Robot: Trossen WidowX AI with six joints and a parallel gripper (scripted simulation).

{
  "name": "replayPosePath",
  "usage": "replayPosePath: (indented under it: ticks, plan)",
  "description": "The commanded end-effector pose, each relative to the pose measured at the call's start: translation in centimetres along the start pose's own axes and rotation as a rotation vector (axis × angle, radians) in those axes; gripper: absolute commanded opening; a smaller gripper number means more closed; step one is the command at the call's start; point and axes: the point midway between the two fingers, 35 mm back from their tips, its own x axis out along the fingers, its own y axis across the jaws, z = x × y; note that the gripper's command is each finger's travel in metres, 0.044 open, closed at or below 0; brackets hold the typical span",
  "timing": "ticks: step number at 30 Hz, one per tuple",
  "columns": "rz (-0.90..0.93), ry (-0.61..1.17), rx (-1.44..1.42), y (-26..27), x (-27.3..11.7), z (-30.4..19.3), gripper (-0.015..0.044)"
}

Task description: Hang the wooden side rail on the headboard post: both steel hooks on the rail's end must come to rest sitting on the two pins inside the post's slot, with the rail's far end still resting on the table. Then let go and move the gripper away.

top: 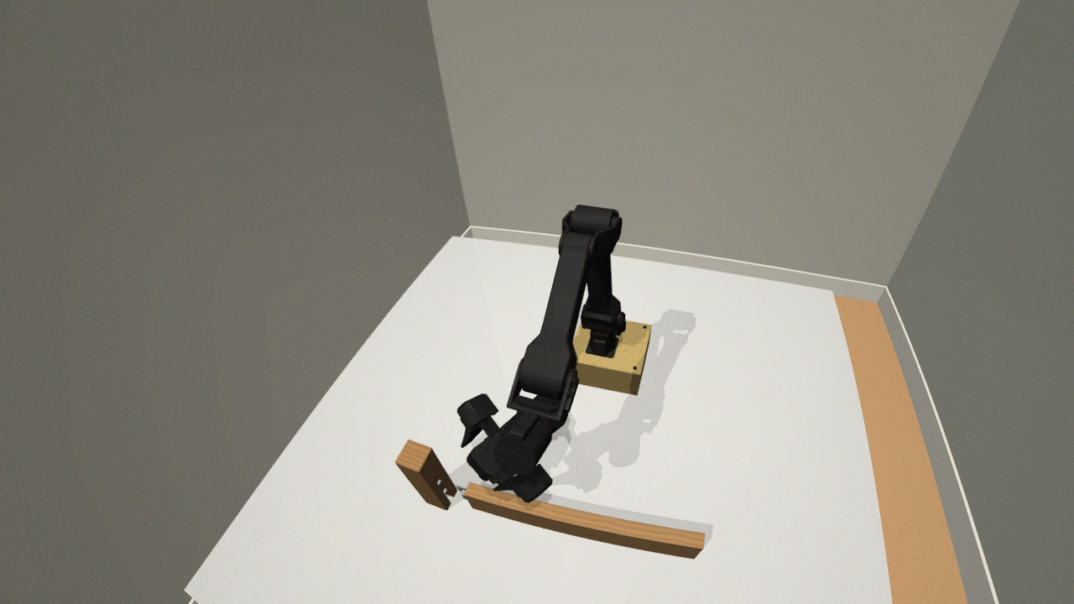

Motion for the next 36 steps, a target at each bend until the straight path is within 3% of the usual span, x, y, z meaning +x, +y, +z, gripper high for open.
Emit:
replayPosePath:
  ticks: [1, 11, 20, 36]
  plan:
    - [0.13, 0.098, -0.46, 1.3, 0.4, 0.6, 0.044]
    - [0.463, 0.106, -1.251, 2.8, -0.4, 1.7, 0.044]
    - [0.812, -0.107, -1.867, 3.5, -2.2, 2.3, 0.044]
    - [0.838, -0.134, -1.91, 3.6, -2.4, 2.3, 0.044]
